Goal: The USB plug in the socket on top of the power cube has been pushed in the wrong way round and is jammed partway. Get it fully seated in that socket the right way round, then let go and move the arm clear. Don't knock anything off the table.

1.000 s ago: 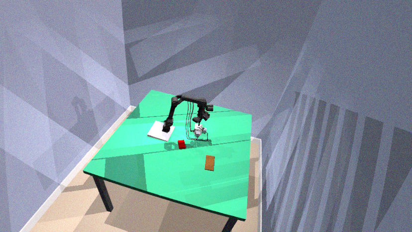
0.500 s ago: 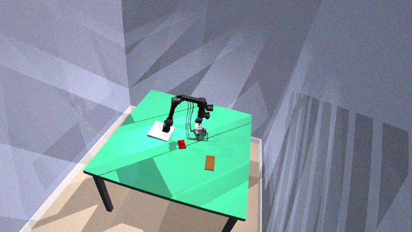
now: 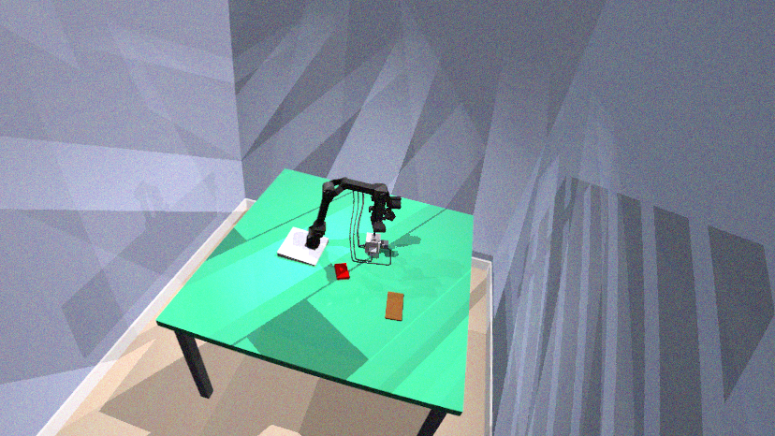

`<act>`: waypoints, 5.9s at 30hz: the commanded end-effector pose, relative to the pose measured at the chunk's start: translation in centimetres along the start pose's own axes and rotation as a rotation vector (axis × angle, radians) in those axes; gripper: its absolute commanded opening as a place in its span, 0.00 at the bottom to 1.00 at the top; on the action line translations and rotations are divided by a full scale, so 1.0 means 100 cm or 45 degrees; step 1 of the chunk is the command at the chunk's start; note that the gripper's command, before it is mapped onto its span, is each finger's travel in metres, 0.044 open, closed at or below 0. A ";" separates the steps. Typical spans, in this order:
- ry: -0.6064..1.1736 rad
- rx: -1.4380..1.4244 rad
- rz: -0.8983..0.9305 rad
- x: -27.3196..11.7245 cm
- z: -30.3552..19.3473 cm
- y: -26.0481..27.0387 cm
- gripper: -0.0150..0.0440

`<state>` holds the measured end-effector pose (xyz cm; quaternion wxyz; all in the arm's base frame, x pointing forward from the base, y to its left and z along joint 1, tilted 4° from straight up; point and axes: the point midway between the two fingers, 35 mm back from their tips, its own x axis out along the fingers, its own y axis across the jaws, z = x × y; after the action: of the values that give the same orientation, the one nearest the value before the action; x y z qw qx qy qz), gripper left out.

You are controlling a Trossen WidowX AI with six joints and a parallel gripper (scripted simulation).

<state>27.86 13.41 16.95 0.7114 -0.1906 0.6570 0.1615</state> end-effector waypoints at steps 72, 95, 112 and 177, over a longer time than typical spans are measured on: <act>0.000 -1.667 -0.001 0.001 0.000 -0.001 0.25; 0.002 -1.688 -0.003 0.004 0.000 -0.002 0.25; 0.003 -1.704 -0.004 0.006 0.000 -0.002 0.25; 0.008 -1.765 -0.009 0.014 0.000 -0.005 0.25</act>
<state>28.18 12.97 15.67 0.4257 -0.6017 0.4044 0.5415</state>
